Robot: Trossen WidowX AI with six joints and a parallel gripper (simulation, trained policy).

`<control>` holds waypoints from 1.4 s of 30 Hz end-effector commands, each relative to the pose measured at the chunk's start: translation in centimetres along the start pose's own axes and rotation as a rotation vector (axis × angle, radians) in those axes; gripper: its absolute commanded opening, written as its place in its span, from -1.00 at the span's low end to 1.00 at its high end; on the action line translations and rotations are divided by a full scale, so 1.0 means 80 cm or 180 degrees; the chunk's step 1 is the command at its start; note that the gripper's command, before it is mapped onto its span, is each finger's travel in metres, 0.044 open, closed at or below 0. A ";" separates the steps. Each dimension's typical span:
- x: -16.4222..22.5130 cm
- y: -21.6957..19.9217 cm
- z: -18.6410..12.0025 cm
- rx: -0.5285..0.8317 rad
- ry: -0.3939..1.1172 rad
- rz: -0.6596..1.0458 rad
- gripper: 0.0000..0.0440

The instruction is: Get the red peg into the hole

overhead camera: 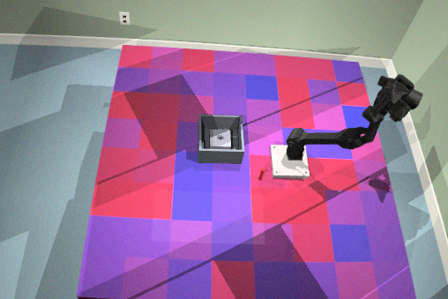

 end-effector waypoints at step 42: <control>0.363 0.032 -0.032 0.1499 0.1453 0.4063 1.00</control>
Point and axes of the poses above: the point midway between the two fingers, 35 mm back from their tips, its own z axis out along the fingers, its own y axis across the jaws, x = y × z, the point moved 4 cm from there along -z, back along the fingers, and after that the axes turned 11 degrees about z, right-handed, at the moved point
